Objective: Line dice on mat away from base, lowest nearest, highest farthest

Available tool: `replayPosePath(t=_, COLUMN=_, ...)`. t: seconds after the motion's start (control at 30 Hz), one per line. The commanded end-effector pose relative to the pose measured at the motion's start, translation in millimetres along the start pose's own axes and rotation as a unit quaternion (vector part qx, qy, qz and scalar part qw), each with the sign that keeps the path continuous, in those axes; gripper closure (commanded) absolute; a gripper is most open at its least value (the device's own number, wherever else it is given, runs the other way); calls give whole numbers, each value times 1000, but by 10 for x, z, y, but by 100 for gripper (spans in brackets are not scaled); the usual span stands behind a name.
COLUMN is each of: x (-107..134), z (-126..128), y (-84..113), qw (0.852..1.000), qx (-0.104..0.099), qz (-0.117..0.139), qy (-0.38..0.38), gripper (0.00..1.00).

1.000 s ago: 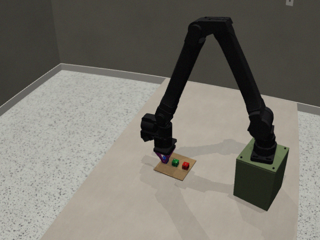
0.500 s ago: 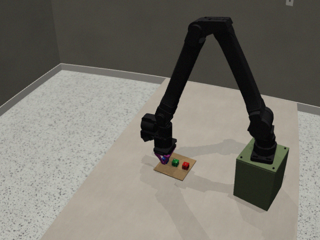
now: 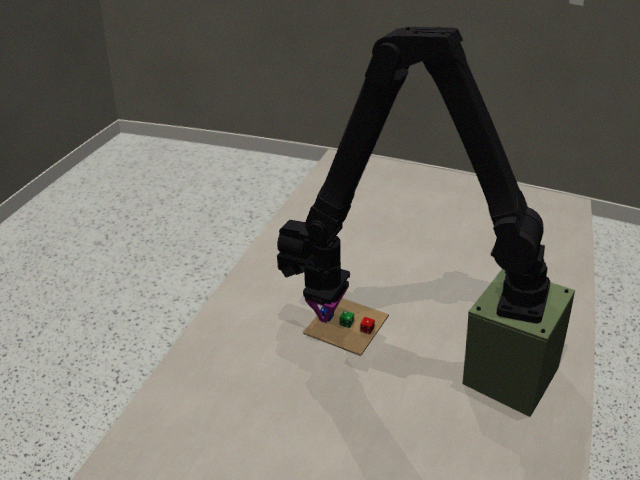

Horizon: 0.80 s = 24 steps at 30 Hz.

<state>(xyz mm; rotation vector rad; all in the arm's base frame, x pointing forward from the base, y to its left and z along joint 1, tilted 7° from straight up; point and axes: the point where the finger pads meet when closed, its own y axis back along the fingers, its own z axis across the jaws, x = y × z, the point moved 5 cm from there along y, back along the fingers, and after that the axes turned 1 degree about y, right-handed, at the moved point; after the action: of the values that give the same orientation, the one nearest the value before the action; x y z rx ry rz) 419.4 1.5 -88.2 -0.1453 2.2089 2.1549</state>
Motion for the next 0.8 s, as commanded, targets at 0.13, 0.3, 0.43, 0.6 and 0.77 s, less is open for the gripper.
replayPosePath(t=0.13, x=-69, z=-27, y=285, qw=1000, qx=1, qz=-14, qy=-1, gripper=61)
replayPosePath(t=0.3, x=-72, z=-2, y=545, qw=1000, qx=1, qz=-16, qy=-1, gripper=61)
replayPosePath(t=0.43, x=-116, z=19, y=781, qw=1000, qx=0, qz=-20, qy=-1, gripper=61)
replayPosePath(t=0.6, x=-170, z=28, y=1000, qw=1000, qx=0, qz=-27, qy=1, gripper=61)
replayPosePath(t=0.77, x=-128, z=17, y=911, qw=1000, qx=0, qz=-10, qy=0, gripper=61)
